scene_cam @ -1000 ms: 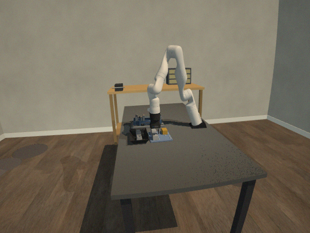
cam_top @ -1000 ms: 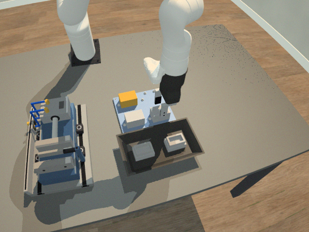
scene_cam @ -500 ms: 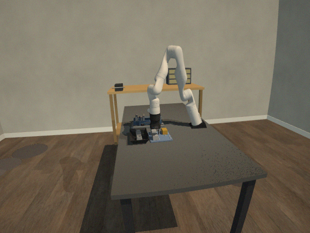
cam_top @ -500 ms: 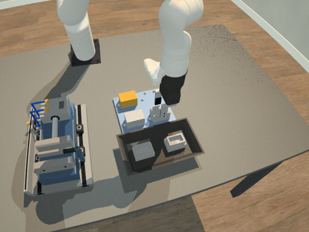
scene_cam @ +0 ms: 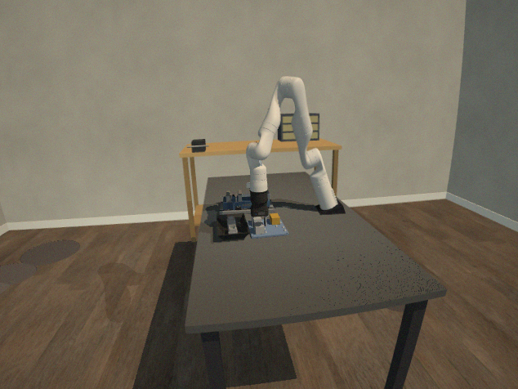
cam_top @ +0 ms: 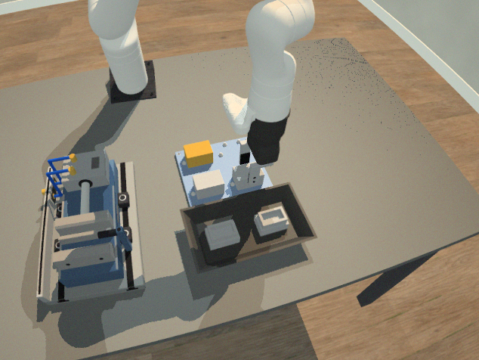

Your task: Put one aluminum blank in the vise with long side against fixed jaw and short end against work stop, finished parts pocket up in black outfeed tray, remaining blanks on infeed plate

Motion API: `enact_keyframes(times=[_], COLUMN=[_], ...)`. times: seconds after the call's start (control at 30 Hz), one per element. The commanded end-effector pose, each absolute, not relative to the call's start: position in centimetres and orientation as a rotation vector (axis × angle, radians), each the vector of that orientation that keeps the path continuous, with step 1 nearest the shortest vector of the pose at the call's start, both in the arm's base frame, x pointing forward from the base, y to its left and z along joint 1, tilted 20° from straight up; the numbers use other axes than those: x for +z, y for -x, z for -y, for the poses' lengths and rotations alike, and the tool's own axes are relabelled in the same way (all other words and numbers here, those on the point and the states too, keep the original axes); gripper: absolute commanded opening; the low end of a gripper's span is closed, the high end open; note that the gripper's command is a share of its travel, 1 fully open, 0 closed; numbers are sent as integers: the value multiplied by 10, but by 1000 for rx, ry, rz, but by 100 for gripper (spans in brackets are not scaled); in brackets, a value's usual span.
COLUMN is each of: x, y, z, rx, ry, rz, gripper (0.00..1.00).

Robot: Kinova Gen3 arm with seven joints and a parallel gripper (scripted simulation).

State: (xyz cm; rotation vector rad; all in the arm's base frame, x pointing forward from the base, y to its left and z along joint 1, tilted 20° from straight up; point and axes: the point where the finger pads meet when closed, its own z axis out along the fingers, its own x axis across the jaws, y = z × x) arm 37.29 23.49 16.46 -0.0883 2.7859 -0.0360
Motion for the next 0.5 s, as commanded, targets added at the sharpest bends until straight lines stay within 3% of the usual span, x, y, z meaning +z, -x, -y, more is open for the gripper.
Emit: enact_keyframes(times=[0.0,0.47], x=[164,163], y=[-374,-374], z=[-234,-234], rx=[-37,-37], ry=[86,86], rz=[-2786,-2786], gripper=[100,100])
